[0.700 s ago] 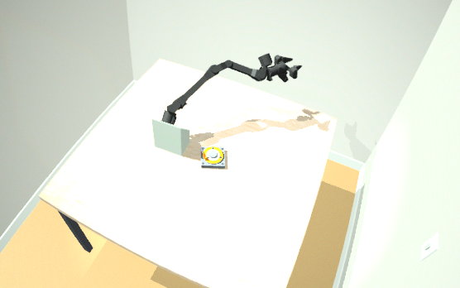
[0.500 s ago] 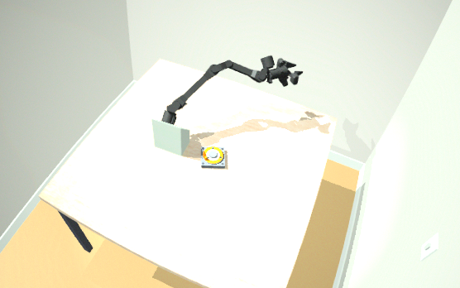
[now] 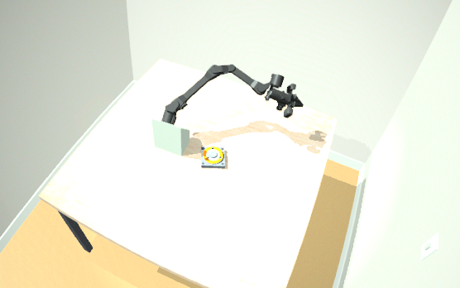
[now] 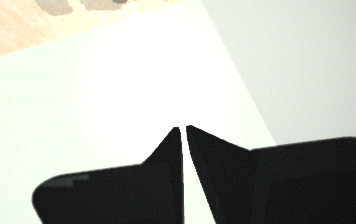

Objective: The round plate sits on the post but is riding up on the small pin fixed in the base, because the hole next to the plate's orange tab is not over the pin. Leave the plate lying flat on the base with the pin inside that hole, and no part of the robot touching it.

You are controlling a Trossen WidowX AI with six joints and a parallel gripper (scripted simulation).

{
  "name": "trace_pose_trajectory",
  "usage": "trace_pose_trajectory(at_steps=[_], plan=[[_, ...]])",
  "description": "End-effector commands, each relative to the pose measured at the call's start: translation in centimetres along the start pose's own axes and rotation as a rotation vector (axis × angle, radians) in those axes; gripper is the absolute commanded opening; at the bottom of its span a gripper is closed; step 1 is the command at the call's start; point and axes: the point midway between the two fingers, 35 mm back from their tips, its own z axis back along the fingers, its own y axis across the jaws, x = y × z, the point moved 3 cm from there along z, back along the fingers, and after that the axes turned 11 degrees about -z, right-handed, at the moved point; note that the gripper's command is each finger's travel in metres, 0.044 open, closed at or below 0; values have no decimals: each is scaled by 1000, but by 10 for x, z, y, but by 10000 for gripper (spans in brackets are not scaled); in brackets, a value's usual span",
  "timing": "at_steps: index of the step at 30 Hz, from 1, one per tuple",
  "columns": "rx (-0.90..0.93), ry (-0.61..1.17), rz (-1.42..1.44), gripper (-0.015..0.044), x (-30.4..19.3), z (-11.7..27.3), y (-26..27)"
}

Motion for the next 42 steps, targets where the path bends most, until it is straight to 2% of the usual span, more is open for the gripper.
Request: trace_pose_trajectory(at_steps=[1, 12, 20, 25, 29, 35, 39, 42], plan=[[193, -6, -199, 0, -15, 11, 68], [578, 75, -689, 0, -36, 72, 195], [862, 219, -1130, 0, -33, 144, 275], [1058, 371, -1484, 0, -18, 205, 319], [1175, 490, -1722, 0, -4, 245, 338], [1407, 799, -2246, 0, 37, 326, 355], [1511, 979, -2503, 0, 59, 360, 352], [1520, 995, -2525, 0, 61, 363, 351]])
